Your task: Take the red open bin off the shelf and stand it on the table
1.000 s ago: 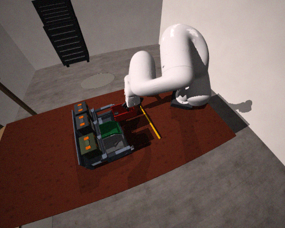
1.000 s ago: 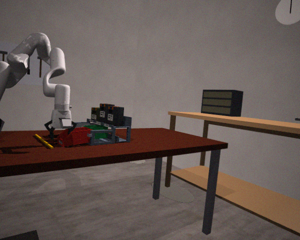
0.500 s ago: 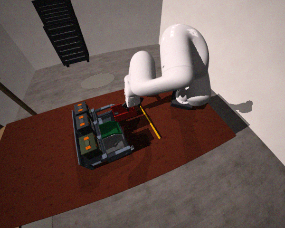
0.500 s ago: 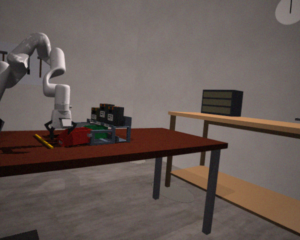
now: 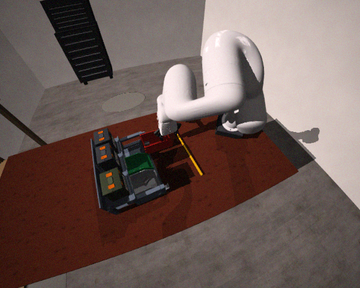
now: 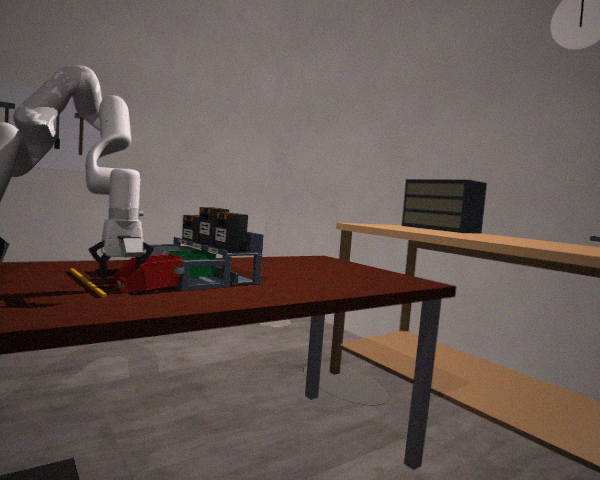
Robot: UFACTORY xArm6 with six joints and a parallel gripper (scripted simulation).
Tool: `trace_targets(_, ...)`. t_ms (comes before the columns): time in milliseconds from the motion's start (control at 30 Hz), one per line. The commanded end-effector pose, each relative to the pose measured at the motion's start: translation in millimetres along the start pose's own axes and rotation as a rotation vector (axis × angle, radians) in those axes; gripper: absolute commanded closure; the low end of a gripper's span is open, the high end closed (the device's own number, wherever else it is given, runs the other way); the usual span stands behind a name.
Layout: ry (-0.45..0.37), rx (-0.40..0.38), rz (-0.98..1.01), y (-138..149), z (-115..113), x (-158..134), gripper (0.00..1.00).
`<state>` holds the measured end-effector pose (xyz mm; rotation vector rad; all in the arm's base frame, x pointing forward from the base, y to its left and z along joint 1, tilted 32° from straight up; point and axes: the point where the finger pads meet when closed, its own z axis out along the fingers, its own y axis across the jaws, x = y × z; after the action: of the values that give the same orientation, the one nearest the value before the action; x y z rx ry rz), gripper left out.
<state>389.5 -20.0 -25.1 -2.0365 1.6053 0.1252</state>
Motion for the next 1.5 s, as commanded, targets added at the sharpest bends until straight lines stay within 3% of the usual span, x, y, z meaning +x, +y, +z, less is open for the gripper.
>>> trace_targets(0,0.002,0.002,0.0,-1,-1,1,0.0)
trace_targets(100,0.002,0.002,0.0,-1,-1,1,0.0)
trace_targets(267,0.002,0.002,0.0,-1,-56,0,0.0)
trace_targets(667,0.002,0.002,0.0,-1,-56,0,0.0)
trace_targets(833,0.002,0.002,0.0,-1,-91,0,0.0)
trace_targets(1467,0.002,0.002,-0.001,-1,-81,1,0.0)
